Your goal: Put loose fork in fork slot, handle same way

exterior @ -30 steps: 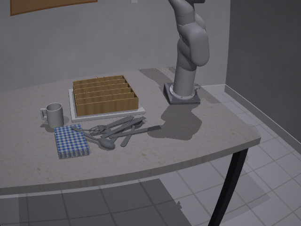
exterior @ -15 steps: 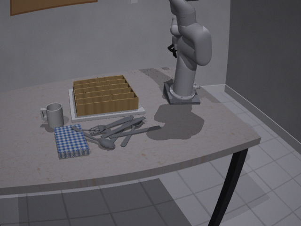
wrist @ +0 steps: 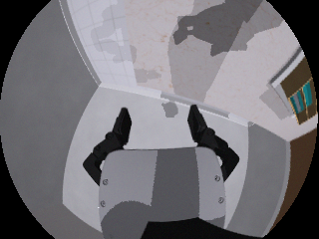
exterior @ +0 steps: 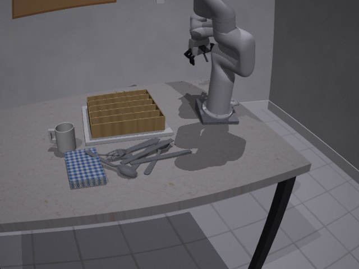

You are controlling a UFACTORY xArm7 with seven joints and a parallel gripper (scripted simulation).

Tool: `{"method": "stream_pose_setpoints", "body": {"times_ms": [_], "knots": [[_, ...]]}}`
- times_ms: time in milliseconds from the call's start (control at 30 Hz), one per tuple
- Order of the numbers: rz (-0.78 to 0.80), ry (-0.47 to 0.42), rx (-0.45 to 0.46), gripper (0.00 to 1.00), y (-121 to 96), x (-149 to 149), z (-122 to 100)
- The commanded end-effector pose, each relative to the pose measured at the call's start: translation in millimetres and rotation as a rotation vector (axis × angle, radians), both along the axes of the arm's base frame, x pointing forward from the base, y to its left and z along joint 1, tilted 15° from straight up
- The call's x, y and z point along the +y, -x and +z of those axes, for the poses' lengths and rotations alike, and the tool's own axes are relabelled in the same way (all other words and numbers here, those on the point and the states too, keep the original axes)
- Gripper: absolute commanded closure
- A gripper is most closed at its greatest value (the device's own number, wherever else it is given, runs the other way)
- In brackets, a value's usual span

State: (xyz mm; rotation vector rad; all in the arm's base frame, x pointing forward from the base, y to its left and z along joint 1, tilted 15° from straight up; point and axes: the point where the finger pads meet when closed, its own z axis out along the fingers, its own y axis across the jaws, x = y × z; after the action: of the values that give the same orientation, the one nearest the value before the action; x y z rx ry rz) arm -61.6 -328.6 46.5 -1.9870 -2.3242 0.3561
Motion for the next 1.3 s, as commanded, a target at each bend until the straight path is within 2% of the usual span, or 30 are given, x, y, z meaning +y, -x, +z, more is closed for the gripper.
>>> {"method": "stream_pose_setpoints", "body": {"times_ms": [0, 33, 67, 167, 200, 333, 367, 500, 533, 700, 733, 900, 933, 1100, 1133, 1267], "knots": [[0.068, 0.000, -0.014, 0.00, -28, -7, 11], [0.068, 0.000, -0.014, 0.00, -28, -7, 11], [0.134, -0.006, -0.025, 0.00, -54, -12, 15], [0.134, -0.006, -0.025, 0.00, -54, -12, 15], [0.202, -0.012, -0.036, 0.00, -82, -15, 19], [0.202, -0.012, -0.036, 0.00, -82, -15, 19], [0.273, -0.020, -0.048, 0.00, -112, -15, 24], [0.273, -0.020, -0.048, 0.00, -112, -15, 24], [0.347, -0.028, -0.061, 0.00, -142, -12, 28], [0.347, -0.028, -0.061, 0.00, -142, -12, 28], [0.423, -0.038, -0.074, 0.00, -174, -7, 33], [0.423, -0.038, -0.074, 0.00, -174, -7, 33], [0.500, -0.049, -0.089, 0.00, -206, 2, 38], [0.500, -0.049, -0.089, 0.00, -206, 2, 38], [0.580, -0.062, -0.104, 0.00, -237, 14, 43], [0.580, -0.062, -0.104, 0.00, -237, 14, 43]]}}
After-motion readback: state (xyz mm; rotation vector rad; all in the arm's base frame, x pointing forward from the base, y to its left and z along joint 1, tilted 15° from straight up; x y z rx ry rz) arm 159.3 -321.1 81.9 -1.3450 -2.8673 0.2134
